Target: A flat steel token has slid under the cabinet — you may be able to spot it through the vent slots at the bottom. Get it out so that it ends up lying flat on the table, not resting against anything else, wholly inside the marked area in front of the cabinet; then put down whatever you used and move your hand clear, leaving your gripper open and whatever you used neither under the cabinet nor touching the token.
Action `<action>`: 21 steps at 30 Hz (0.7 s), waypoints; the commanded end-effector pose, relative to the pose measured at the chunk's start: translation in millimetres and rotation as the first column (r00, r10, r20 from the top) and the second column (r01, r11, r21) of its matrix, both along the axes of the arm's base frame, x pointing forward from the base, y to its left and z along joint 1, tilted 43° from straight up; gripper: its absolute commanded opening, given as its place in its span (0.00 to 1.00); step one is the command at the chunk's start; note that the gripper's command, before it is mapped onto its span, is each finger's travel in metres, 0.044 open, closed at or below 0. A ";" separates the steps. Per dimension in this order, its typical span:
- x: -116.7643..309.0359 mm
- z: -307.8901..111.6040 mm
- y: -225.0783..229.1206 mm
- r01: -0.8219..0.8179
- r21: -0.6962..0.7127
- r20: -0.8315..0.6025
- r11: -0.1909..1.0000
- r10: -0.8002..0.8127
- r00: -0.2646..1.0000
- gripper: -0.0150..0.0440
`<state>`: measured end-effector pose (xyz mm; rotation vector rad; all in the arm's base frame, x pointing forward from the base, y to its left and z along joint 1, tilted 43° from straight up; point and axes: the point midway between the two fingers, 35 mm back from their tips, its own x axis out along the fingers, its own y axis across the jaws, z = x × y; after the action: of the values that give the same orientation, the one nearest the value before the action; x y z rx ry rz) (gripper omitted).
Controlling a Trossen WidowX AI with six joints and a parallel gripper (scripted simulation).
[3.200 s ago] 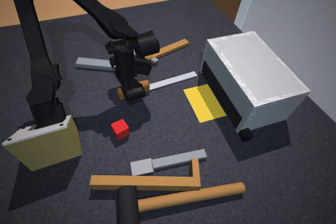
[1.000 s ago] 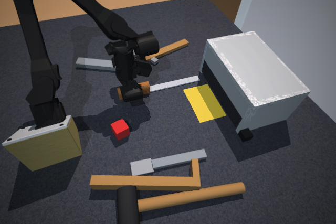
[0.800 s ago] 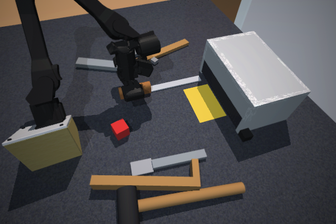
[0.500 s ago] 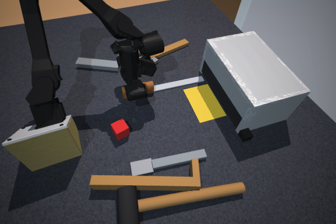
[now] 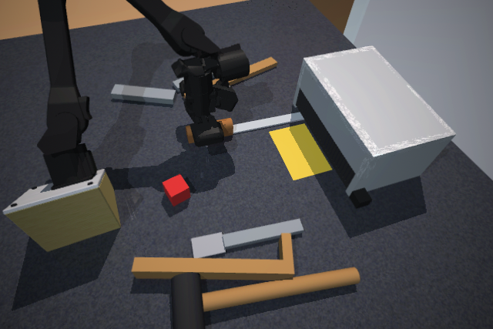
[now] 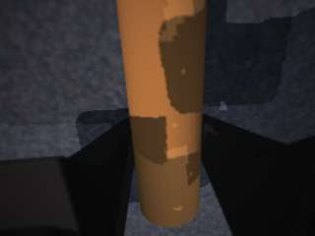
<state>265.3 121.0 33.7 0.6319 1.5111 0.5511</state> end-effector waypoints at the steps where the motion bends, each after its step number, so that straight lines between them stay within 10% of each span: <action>1: 6.9 0.1 -0.2 0.005 0.001 -0.004 1.000 -0.005 1.000 0.25; 21: 29.6 -0.8 -1.7 0.008 0.001 -0.006 1.000 -0.008 1.000 0.25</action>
<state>289.4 119.4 32.7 0.6412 1.5152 0.5415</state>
